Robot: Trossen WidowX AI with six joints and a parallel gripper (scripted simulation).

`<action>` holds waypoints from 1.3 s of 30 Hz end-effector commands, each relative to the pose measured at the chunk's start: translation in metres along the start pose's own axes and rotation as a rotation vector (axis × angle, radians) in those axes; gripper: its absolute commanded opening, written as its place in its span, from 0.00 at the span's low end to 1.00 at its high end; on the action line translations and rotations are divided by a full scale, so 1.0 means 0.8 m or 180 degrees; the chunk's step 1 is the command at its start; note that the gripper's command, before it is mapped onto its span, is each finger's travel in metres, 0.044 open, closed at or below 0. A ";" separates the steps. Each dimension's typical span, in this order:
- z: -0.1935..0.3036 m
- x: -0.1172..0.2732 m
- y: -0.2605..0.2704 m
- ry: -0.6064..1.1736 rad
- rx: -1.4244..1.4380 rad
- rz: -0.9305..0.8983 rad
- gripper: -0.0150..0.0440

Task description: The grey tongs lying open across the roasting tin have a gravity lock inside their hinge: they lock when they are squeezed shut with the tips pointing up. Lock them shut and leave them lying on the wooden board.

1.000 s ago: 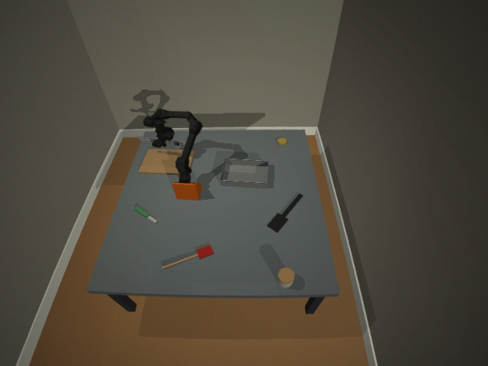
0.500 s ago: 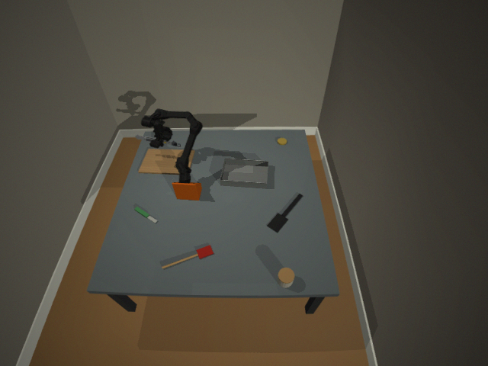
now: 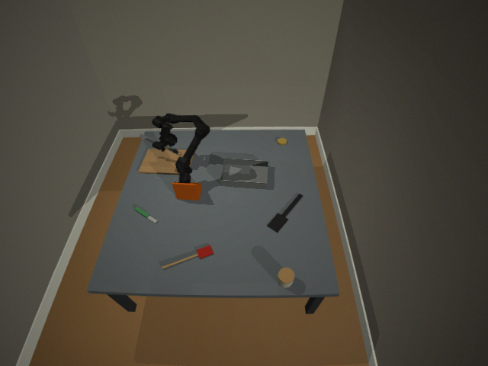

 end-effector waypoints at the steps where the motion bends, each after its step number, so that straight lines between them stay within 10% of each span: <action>1: -0.012 -0.004 0.005 0.0265 -0.0086 0.0180 0.00; 39: -0.108 -0.016 0.013 0.3140 0.0744 -0.0365 0.00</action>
Point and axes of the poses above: the point midway between the two fingers, 35 mm back from their tips, its own x axis back along the fingers, its own y axis across the jaws, z = x × y, the point moved 10 cm from there along x, back along the fingers, and after that the axes turned 2 degrees about -x, right-handed, at the moved point
